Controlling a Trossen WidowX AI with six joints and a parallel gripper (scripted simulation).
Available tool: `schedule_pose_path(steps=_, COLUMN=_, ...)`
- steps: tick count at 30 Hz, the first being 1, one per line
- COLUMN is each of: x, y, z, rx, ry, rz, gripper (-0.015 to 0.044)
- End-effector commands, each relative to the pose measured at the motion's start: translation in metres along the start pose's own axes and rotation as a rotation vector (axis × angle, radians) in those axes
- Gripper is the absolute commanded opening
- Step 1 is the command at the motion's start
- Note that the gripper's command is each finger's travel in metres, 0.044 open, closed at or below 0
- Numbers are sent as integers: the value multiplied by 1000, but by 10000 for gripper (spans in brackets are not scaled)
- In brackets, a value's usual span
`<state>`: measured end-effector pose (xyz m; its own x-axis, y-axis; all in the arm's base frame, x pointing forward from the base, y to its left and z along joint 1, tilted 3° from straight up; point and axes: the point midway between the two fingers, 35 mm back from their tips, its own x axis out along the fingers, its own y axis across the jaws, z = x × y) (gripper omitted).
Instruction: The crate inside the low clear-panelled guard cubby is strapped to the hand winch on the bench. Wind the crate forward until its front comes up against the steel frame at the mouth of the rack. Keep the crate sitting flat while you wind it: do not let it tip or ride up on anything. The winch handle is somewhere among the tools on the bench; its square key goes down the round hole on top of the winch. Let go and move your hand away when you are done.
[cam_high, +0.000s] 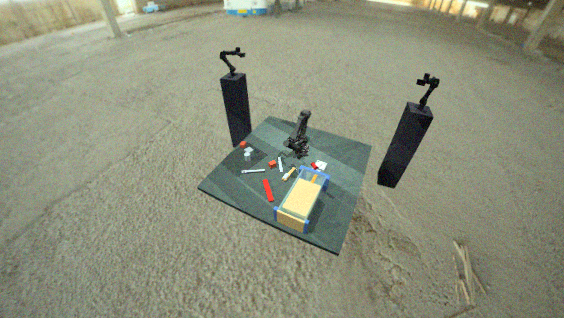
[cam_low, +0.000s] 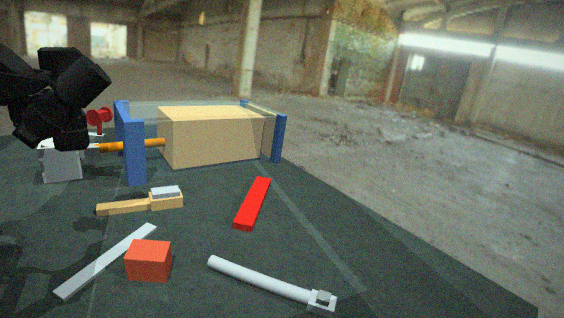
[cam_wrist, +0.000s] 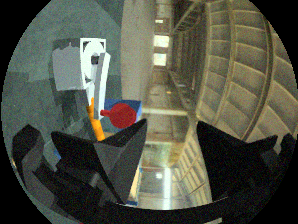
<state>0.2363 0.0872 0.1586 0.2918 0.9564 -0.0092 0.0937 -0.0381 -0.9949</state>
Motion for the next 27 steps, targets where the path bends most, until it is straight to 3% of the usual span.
schedule_pose_path(steps=1, x=0, y=-4, z=-1, rx=-9, ry=2, rz=2, gripper=240)
schedule_pose_path(steps=16, x=0, y=0, z=0, rx=0, ry=0, rz=0, gripper=240)
schedule_pose_path(steps=23, x=30, y=4, z=-28, rx=196, ry=17, rz=184, gripper=424)
schedule_pose_path(steps=27, x=62, y=8, z=-41, rx=327, ry=20, rz=393, gripper=440)
